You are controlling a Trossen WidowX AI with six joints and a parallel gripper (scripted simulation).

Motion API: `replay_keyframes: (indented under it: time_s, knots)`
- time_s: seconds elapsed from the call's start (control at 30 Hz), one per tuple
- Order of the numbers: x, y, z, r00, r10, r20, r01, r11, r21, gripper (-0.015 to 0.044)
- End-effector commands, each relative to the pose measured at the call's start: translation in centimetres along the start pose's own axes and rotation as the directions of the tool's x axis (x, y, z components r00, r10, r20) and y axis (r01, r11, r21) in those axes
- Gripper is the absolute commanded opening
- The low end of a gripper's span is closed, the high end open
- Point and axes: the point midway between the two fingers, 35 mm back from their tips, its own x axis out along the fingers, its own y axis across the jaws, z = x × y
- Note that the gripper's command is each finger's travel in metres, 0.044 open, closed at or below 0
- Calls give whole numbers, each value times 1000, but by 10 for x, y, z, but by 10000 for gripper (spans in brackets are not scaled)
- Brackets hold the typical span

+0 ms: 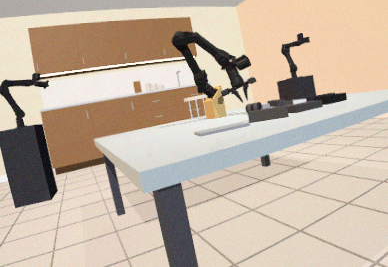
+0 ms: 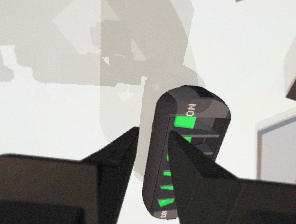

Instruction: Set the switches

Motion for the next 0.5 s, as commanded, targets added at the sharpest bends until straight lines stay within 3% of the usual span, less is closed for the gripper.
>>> replay_keyframes:
  time_s: [0.0, 0.3, 0.47]
  knots:
    - [-6, -20, 1, 997, 64, -36, -64, 998, 2, 210]
    - [-18, -55, 8, 966, 206, -157, -205, 979, 18, 440]
    - [-18, -56, 9, 965, 208, -160, -208, 978, 18, 440]
